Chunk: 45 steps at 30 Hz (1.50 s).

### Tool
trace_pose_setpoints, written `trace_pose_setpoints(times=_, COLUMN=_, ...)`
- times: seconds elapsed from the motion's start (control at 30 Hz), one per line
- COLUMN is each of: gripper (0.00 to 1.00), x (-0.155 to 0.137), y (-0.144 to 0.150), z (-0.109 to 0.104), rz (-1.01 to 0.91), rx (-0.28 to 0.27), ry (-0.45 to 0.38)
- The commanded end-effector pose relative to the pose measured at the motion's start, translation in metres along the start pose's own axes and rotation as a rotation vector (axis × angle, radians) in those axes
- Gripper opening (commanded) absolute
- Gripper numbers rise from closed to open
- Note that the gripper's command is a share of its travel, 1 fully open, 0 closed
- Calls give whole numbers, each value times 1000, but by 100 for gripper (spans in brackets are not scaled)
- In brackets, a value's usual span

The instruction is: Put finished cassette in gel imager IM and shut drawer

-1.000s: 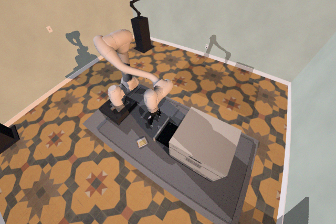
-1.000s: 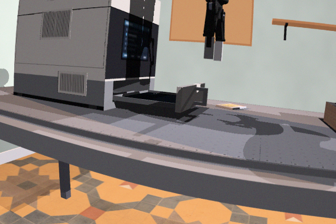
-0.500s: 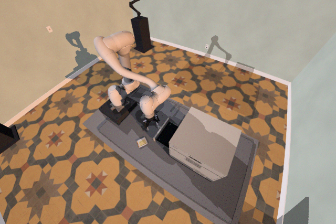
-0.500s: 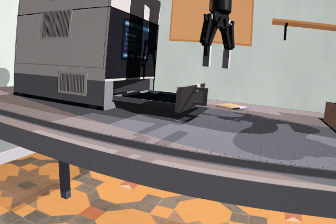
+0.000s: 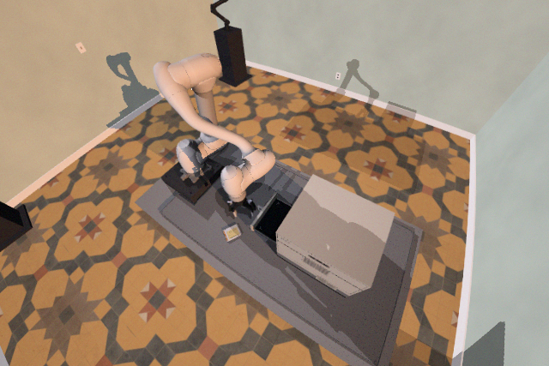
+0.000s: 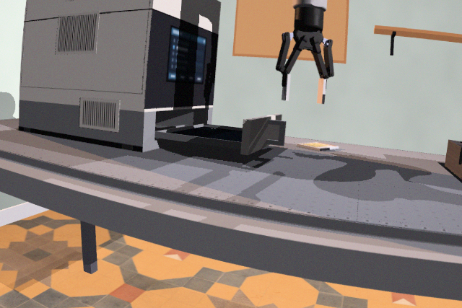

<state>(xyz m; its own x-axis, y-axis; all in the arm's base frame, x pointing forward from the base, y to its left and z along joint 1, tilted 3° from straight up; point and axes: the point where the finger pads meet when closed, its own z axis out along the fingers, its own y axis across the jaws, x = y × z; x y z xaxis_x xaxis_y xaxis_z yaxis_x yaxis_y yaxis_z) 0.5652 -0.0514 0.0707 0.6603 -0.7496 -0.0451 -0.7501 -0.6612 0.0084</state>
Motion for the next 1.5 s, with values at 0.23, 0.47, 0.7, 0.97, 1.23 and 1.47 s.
trace_pose_setpoints(times=0.23, gripper=68, x=24, y=28, z=16, rz=374, rx=-3, ry=4)
trace_pose_setpoints(times=0.47, gripper=68, x=37, y=46, z=26, rz=541, rx=-2, ry=4)
trace_pose_setpoints(times=0.7, gripper=68, x=50, y=65, z=36, rz=774, rx=-2, ry=4)
trace_pose_setpoints(times=0.97, gripper=68, x=60, y=83, z=45, rz=974, rx=-2, ry=4)
trace_pose_setpoints(times=1.23, gripper=68, x=67, y=94, z=51, rz=1118, rx=-2, ry=4)
trace_pose_setpoints(times=1.47, gripper=68, x=67, y=94, z=51, rz=1118, rx=-2, ry=4)
